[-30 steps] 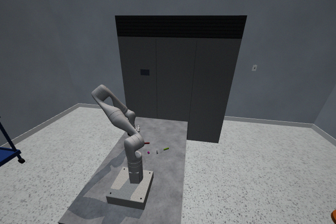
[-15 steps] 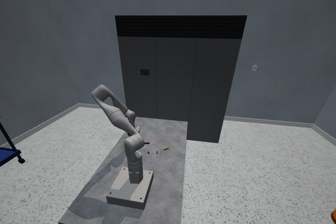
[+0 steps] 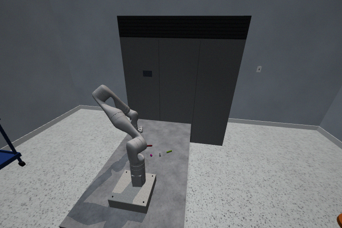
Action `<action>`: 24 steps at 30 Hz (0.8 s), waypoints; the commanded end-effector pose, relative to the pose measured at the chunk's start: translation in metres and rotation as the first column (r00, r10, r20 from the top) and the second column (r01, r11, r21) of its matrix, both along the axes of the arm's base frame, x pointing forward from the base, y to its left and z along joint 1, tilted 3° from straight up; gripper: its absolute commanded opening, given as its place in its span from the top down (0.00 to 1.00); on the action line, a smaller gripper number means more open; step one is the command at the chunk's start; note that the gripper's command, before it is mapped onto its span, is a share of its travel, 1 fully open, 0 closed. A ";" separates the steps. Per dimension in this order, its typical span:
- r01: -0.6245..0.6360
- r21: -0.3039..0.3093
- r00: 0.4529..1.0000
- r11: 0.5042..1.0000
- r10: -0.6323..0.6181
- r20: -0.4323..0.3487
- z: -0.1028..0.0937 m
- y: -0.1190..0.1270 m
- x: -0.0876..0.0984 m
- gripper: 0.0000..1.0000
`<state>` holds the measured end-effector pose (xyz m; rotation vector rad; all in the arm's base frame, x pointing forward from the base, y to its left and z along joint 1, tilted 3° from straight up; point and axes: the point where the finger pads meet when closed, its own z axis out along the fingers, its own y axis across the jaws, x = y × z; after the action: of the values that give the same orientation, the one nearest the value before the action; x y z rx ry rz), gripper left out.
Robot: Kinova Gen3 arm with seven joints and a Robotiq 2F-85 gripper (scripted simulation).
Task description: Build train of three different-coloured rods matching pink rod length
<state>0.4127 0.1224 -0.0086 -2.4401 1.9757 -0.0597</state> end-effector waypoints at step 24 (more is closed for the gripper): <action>-0.008 0.013 1.000 1.000 0.008 0.015 0.080 0.008 0.000 0.95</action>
<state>0.4126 0.1298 0.0707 -2.4331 1.9569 -0.0637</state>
